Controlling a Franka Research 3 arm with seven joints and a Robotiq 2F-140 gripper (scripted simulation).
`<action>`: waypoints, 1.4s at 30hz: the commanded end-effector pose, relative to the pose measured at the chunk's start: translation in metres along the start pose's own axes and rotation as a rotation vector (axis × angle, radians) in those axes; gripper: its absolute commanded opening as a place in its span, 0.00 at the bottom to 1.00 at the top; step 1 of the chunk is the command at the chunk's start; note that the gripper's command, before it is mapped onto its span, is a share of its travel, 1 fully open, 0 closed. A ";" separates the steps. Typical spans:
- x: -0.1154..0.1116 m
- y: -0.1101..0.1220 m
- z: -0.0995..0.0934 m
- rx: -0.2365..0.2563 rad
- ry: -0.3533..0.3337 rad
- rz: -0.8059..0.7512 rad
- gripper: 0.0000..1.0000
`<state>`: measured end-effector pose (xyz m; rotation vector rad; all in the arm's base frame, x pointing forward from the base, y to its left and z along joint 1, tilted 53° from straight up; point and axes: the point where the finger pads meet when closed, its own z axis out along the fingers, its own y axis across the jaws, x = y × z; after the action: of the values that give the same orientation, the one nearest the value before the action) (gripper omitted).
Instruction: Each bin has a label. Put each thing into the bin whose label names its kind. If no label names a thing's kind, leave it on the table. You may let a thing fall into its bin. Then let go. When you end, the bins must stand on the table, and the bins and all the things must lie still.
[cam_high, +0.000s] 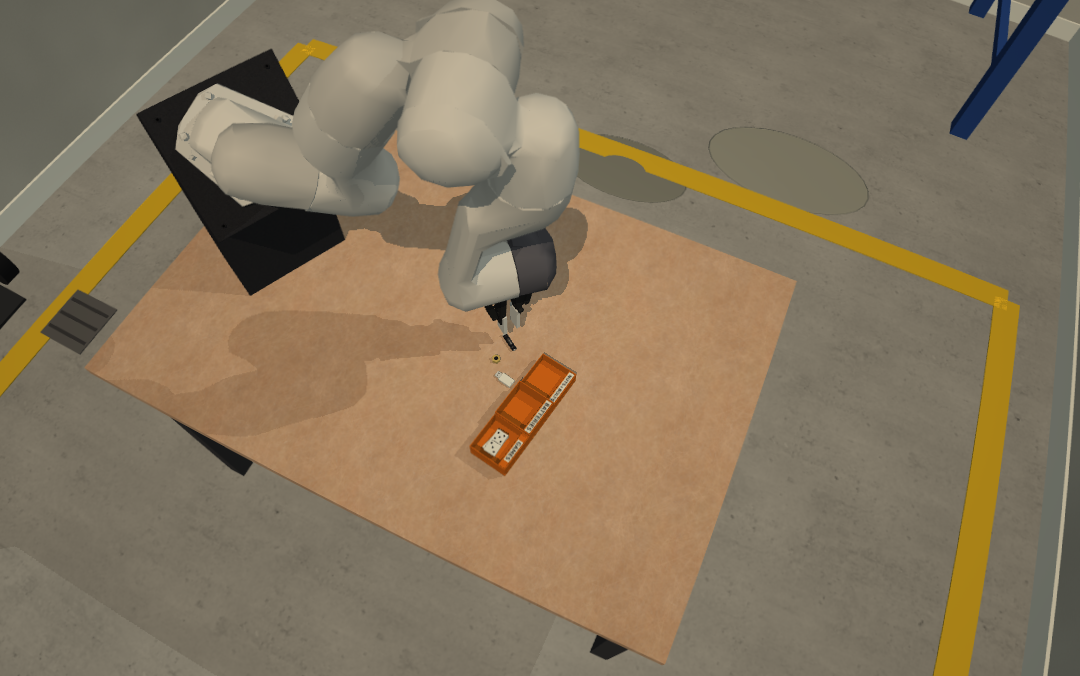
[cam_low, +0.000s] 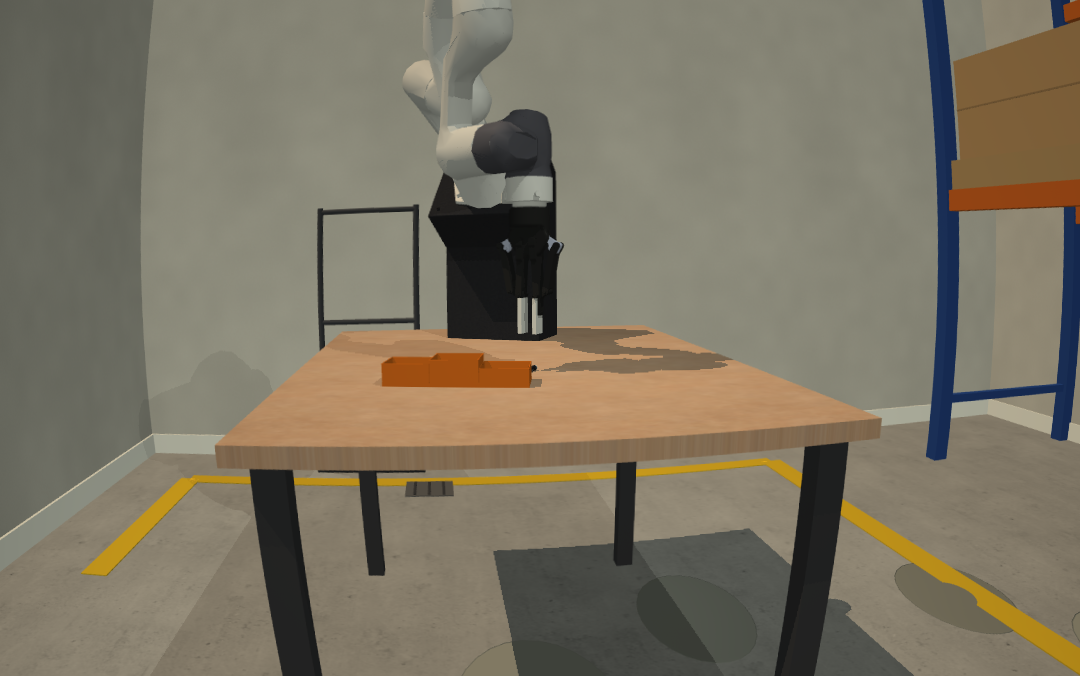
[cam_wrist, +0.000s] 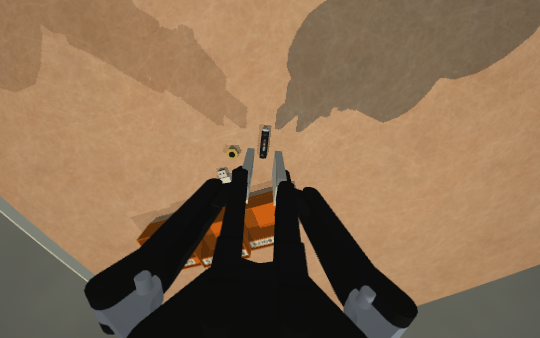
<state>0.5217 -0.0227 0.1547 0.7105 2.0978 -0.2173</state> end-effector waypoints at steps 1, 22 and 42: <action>0.000 0.000 0.000 0.000 0.002 -0.004 0.15; -0.006 -0.001 0.058 0.000 0.002 -0.004 0.15; -0.003 0.000 0.061 0.000 0.002 -0.004 0.15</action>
<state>0.5627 -0.0467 0.1218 0.7026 2.1087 -0.2204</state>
